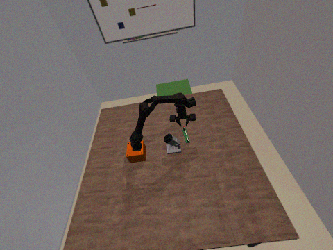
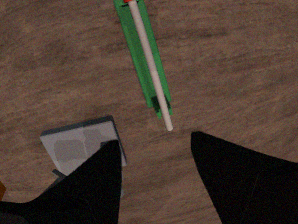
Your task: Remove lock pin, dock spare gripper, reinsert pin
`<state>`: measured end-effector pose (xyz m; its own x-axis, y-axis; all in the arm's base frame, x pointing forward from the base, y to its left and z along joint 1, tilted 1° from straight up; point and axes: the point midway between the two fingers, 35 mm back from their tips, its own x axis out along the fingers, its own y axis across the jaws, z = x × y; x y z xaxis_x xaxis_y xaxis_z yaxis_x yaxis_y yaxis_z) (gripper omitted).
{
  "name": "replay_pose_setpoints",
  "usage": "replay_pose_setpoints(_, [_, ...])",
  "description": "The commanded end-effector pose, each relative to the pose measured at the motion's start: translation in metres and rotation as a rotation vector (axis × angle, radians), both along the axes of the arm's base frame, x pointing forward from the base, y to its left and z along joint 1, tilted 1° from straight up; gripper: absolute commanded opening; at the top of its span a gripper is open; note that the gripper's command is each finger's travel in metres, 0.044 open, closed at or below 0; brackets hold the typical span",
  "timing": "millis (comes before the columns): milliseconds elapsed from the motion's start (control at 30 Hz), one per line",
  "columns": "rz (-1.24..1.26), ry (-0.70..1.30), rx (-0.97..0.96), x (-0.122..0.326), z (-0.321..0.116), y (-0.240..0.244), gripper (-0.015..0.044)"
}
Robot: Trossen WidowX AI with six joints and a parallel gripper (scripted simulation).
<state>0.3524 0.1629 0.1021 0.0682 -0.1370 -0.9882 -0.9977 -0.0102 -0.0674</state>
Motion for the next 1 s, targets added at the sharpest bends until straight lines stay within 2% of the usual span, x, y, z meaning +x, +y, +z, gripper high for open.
replay_pose_setpoints(0, [0.231, -0.001, -0.125, 0.013, -0.006, 0.013, 0.0180])
replay_pose_setpoints(267, [0.231, -0.002, -0.124, 0.013, -0.010, 0.013, 0.0180])
replay_pose_setpoints(600, [0.231, -0.001, -0.125, 0.016, -0.077, 0.014, 0.0180])
replay_pose_setpoints(967, [0.231, -0.001, -0.125, 0.017, -0.093, 0.014, 0.0180])
